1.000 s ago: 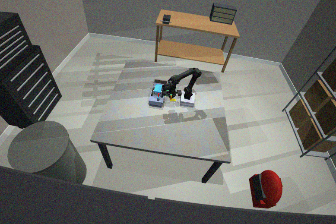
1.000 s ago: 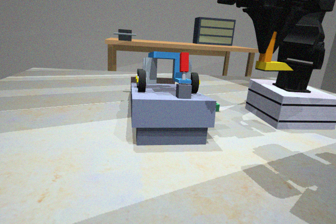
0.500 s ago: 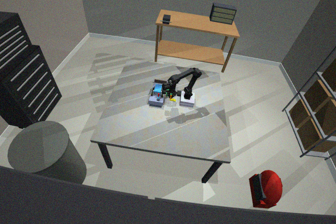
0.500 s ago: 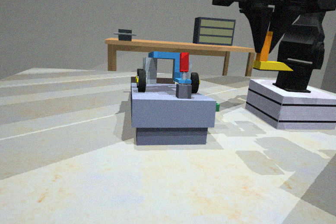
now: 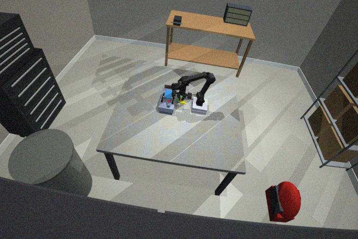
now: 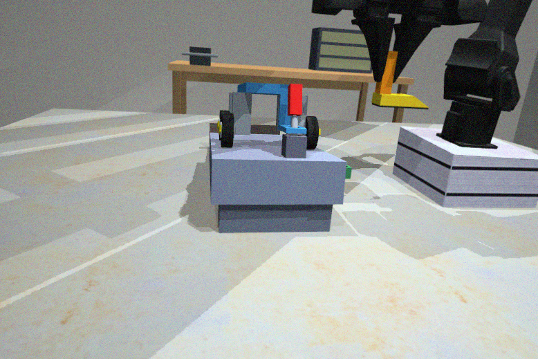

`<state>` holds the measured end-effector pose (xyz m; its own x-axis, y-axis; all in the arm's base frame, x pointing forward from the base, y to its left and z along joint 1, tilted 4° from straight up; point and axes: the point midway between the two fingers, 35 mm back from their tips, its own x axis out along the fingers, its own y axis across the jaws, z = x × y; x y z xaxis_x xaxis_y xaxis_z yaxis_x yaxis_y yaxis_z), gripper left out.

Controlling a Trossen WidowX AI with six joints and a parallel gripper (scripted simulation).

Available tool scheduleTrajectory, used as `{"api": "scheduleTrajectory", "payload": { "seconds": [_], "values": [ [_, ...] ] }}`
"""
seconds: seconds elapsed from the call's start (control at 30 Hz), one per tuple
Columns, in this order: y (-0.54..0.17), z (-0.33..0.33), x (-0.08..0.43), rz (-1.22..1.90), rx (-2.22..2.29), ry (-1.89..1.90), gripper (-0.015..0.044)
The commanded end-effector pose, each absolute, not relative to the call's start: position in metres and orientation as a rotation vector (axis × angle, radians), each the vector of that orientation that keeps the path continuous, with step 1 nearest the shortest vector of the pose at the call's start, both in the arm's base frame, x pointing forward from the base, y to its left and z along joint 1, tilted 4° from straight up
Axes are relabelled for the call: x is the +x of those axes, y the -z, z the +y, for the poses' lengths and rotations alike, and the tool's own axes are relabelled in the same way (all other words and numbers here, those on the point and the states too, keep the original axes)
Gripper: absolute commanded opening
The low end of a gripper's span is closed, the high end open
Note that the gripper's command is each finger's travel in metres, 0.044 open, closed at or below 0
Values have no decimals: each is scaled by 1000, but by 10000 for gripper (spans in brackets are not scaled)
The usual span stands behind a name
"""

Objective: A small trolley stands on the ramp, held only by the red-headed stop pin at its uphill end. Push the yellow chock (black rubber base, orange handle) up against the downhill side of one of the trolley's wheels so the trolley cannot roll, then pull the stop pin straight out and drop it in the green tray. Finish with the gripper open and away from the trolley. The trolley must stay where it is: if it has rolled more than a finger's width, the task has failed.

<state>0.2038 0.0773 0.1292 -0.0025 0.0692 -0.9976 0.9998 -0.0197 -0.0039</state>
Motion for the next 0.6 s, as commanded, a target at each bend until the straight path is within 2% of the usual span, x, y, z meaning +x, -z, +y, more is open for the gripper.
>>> {"api": "scheduleTrajectory", "payload": {
  "seconds": [0.0, 0.57],
  "values": [
    [-127, 65, 206, 1257, 1271, 1196, 0],
    [-119, 5, 219, 1251, 1266, 1198, 0]
  ]
}}
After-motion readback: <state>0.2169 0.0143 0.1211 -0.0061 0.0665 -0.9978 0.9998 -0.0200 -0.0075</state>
